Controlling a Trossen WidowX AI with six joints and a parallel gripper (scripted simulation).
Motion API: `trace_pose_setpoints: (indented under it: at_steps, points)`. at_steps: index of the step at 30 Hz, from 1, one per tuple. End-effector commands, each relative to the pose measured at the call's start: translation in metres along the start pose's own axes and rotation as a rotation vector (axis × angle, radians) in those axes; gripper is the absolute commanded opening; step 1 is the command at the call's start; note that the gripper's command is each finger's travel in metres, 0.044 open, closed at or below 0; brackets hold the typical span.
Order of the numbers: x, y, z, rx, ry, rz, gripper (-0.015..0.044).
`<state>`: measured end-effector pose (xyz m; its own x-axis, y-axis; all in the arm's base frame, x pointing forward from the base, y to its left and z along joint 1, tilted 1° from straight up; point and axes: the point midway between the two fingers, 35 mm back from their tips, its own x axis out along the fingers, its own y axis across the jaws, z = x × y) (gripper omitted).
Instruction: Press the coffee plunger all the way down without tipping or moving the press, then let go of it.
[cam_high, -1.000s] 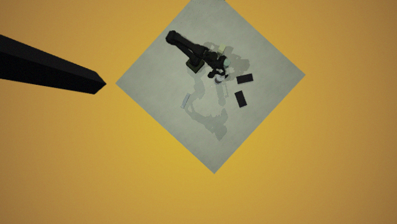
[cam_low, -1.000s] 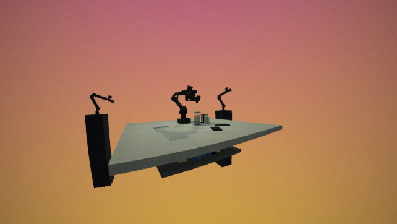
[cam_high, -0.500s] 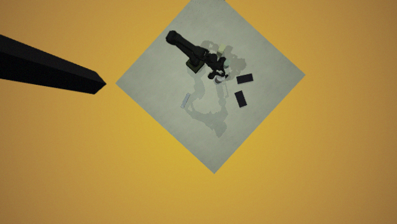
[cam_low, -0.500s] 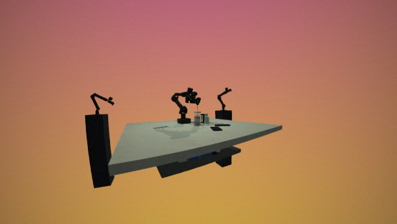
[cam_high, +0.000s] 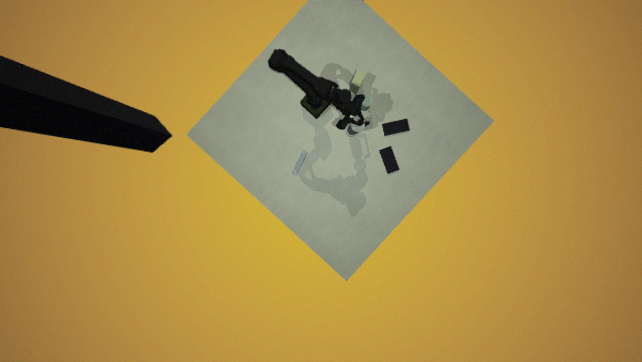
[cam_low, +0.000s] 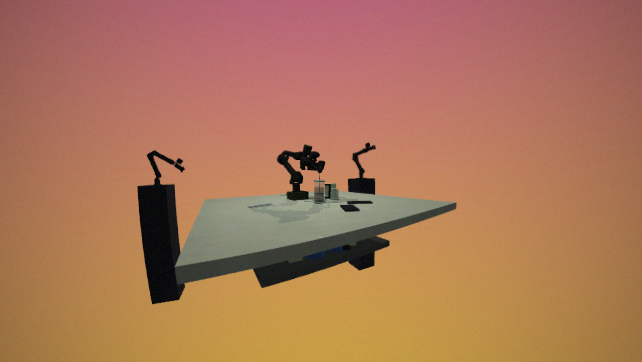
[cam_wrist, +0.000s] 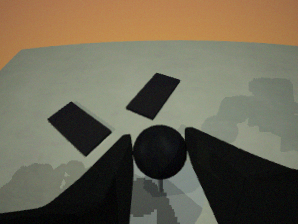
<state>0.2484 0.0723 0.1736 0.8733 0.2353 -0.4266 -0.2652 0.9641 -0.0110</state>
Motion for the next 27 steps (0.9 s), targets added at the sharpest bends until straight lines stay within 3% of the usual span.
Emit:
trace_pose_setpoints:
  at_steps: [1,27]
  points:
    - [0.010,0.000,-0.027,-0.008,0.065,0.002,0.0123]
    - [0.024,0.000,-0.025,-0.008,0.064,0.001,0.0123]
